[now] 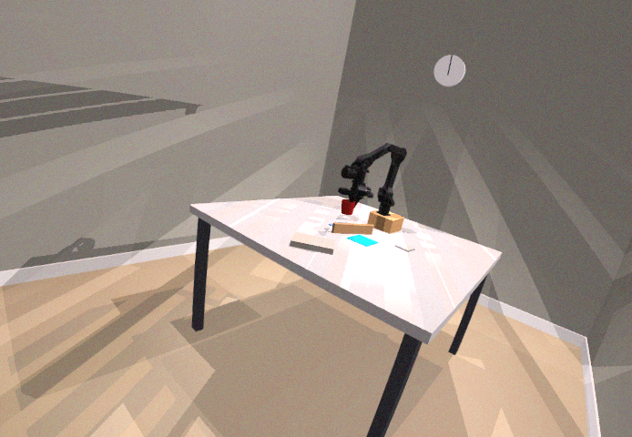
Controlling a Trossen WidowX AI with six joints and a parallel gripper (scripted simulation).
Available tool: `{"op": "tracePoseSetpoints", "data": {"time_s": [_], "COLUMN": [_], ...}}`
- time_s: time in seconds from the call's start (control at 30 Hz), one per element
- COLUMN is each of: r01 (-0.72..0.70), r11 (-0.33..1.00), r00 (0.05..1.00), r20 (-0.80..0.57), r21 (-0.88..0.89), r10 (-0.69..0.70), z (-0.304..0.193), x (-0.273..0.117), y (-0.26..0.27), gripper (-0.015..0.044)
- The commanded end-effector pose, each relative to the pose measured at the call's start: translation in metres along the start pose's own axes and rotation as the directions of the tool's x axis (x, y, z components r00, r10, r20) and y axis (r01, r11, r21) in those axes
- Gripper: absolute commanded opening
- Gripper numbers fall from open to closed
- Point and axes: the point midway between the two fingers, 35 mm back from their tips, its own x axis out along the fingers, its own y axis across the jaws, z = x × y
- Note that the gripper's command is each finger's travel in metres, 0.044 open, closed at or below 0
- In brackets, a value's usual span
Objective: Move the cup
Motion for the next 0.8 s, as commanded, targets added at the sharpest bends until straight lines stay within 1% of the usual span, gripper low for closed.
{"op": "tracePoseSetpoints", "data": {"time_s": [0.0, 0.77], "r01": [0.0, -0.002], "r11": [1.0, 1.0], "r00": [1.0, 1.0], "r20": [0.001, 0.006], "r21": [-0.001, -0.002], "r10": [0.0, 0.002], "z": [0.006, 0.047], "x": [0.0, -0.001], "y": [0.0, 0.002], "gripper": [0.0, 0.0]}}
